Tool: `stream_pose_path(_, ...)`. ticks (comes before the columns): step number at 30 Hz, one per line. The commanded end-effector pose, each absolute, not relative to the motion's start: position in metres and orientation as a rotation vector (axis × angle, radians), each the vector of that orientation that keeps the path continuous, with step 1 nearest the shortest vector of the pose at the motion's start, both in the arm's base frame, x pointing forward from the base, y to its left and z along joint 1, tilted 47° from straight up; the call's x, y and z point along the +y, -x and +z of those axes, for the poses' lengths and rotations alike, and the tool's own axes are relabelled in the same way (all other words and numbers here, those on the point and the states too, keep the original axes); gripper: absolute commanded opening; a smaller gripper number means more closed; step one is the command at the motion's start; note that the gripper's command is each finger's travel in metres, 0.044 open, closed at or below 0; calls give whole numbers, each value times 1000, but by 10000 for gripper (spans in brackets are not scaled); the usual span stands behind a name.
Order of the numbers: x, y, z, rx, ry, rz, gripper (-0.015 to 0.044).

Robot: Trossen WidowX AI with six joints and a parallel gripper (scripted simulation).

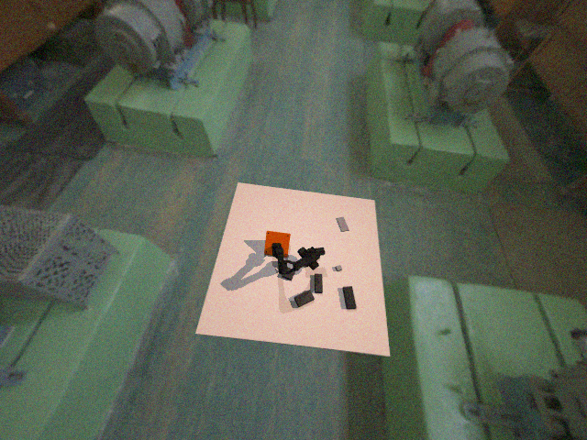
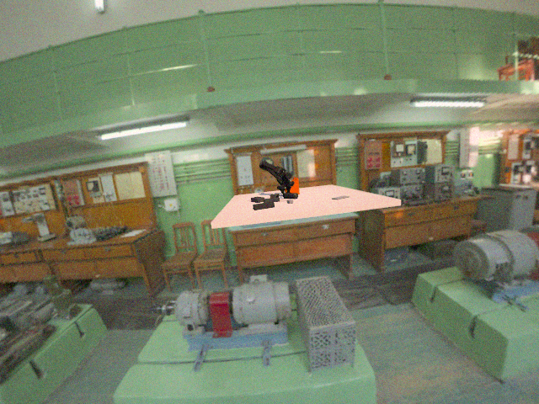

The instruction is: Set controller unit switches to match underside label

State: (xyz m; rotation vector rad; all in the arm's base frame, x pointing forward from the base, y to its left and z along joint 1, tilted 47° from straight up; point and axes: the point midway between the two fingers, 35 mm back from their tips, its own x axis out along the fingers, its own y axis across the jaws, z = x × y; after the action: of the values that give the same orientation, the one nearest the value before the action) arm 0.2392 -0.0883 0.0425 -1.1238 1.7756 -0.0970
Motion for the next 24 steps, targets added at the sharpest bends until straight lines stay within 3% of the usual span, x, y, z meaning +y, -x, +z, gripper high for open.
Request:
stream_pose_path(1, -89, -248, 44, 1761, 1124, -107, 0)
stream_pose_path(12, -89, -248, 44, 1761, 1124, -107, 0)
stream_pose_path(24, -88, -244, 43, 1773, 1124, -98, 315)
